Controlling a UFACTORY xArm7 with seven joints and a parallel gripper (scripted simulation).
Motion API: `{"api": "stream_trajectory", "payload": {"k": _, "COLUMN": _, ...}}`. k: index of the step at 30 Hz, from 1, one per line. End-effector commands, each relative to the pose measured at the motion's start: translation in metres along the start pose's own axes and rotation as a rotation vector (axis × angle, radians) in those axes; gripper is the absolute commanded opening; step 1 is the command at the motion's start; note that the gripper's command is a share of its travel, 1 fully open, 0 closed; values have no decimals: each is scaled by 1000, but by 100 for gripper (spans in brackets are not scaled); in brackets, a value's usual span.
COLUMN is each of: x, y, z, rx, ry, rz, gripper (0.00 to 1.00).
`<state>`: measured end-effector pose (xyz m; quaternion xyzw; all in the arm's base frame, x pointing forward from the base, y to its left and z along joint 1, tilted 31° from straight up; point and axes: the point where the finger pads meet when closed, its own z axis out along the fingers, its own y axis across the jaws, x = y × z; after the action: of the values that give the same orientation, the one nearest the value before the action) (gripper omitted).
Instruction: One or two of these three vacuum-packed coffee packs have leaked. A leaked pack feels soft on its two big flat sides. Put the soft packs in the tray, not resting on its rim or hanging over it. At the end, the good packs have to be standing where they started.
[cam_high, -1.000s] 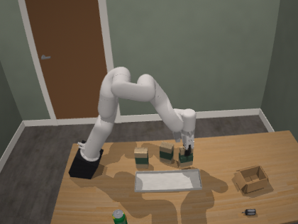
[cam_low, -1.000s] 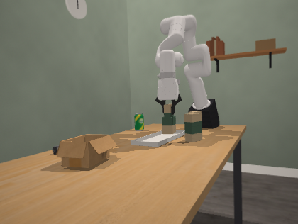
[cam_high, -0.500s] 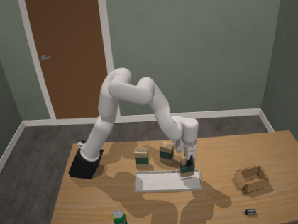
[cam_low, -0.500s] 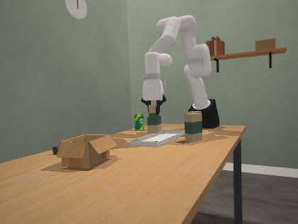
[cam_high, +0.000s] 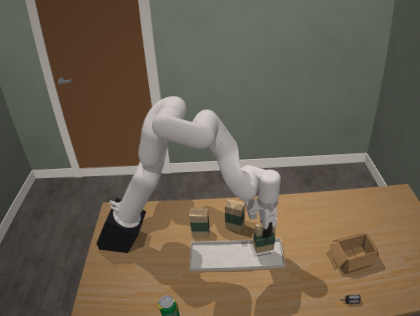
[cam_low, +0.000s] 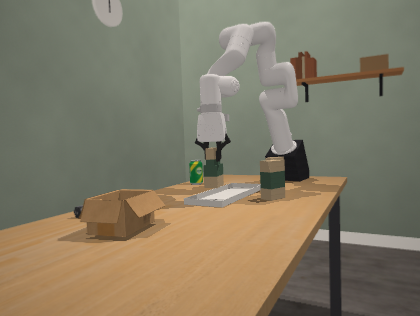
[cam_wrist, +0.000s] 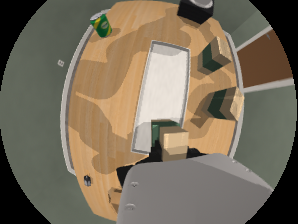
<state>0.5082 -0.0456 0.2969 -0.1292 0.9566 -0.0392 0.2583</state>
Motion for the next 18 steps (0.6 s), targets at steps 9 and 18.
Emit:
{"api": "stream_trajectory", "payload": {"k": 9, "x": -2, "y": -1, "z": 1, "rx": 2, "ry": -4, "rz": 1, "gripper": 27}}
{"api": "stream_trajectory", "payload": {"k": 18, "x": -2, "y": -1, "z": 14, "rx": 2, "ry": -4, "rz": 1, "gripper": 27}}
